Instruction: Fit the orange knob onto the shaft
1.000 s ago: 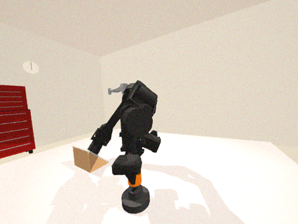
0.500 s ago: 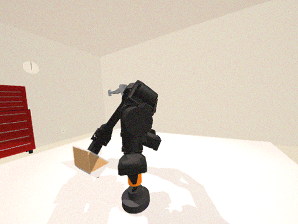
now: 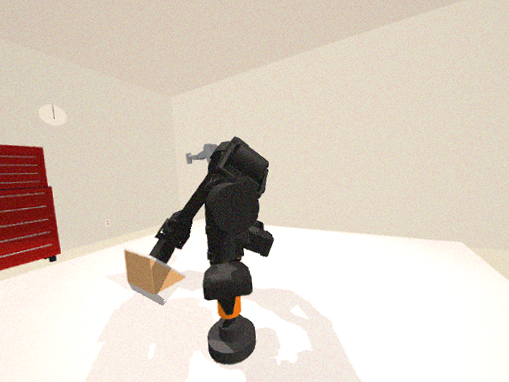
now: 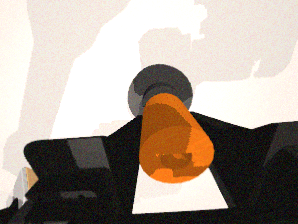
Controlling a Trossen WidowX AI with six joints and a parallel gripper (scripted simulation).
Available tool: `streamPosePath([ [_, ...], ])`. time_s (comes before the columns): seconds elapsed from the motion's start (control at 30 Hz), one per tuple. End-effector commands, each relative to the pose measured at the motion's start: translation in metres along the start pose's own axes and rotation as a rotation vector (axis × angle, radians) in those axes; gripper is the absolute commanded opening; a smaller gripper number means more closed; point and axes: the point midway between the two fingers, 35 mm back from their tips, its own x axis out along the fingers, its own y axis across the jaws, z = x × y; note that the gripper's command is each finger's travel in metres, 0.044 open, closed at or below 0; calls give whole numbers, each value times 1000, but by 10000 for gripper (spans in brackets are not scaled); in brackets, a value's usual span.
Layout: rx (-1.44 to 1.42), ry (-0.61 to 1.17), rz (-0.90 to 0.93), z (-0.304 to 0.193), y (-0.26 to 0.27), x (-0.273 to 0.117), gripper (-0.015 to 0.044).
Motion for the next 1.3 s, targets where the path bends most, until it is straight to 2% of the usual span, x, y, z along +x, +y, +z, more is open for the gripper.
streamPosePath([
  [0.0,-6,-1,-2,1,1,0,0],
  [1.27,-33,-1,-2,1,1,-3,0],
])
